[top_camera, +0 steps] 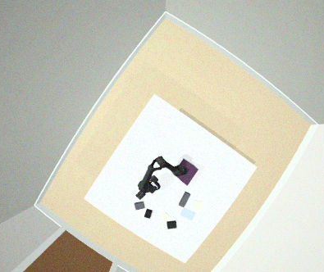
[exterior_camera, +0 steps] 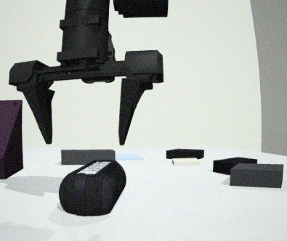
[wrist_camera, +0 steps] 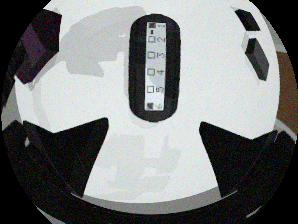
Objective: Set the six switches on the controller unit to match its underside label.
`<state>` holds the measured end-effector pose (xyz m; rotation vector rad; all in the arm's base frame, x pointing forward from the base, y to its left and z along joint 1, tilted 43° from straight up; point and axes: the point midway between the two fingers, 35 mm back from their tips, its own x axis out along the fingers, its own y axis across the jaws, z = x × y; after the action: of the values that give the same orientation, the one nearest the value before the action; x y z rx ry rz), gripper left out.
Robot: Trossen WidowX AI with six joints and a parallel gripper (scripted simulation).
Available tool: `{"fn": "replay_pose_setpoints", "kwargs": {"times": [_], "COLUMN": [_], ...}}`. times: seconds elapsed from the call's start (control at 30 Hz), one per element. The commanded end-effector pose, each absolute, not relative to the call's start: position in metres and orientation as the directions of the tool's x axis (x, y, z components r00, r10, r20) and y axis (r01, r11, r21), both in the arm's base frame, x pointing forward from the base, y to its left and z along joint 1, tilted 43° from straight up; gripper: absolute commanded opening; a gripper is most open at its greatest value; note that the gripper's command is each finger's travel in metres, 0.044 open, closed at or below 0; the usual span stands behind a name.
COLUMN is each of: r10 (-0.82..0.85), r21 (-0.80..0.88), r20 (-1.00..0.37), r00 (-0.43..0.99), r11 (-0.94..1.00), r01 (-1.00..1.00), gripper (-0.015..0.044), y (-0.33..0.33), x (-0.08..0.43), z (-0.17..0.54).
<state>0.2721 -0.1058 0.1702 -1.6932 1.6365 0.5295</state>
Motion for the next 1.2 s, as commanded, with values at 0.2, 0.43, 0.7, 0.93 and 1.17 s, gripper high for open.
{"fn": "replay_pose_setpoints", "kwargs": {"times": [0.2, 0.43, 0.7, 0.93, 1.17], "r10": [-0.68, -0.679, -0.68, -0.681, -0.682], "r21": [-0.182, -0.183, -0.183, -0.184, -0.185], "r20": [-0.726, -0.726, -0.726, -0.725, -0.723], "r00": [0.104, 0.104, 0.105, 0.105, 0.106], "r11": [0.045, 0.045, 0.045, 0.044, 0.044], "r01": [-0.982, -0.982, -0.982, -0.982, -0.982], "gripper": [0.044, 0.044, 0.044, 0.044, 0.044], "y": [-0.111, -0.118, -0.127, -0.135, -0.143], "x": [0.275, 0.277, 0.278, 0.279, 0.279], "z": [0.163, 0.154, 0.145, 0.137, 0.129]}}
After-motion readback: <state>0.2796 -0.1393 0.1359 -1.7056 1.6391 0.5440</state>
